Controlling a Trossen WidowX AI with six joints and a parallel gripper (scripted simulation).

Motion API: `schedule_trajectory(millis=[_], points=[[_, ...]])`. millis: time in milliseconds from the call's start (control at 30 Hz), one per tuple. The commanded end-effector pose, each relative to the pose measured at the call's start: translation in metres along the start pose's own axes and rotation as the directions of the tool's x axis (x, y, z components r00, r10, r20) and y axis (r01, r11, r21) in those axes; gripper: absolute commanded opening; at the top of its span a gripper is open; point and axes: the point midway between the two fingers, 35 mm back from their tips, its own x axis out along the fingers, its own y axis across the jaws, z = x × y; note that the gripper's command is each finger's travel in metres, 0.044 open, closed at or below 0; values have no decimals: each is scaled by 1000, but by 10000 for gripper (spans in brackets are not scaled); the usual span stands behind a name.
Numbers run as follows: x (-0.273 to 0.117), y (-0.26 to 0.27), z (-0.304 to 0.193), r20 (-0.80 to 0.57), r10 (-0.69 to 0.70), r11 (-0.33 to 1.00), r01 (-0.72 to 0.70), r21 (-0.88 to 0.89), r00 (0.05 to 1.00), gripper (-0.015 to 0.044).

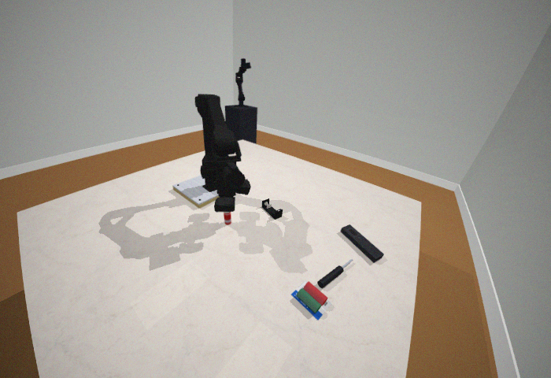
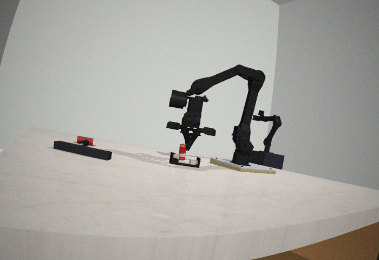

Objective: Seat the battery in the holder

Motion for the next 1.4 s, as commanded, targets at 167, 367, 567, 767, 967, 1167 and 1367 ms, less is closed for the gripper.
schedule_trajectory(millis=[167, 367, 567, 767, 967, 1167, 1367], points=[[0, -18, 0, 3, -2, 1000, 2, -1, 1000, 0], [1, -28, 0, 3, -3, 1000, 3, -1, 1000, 0], [1, -38, -1, 3, -3, 1000, 3, -1, 1000, 0], [2, -40, -1, 3, -3, 1000, 3, -1, 1000, 0], [2, -40, -1, 3, -3, 1000, 3, -1, 1000, 0], [2, -40, -1, 3, -3, 1000, 3, -1, 1000, 0], [2, -40, -1, 3, -3, 1000, 3, -1, 1000, 0]])
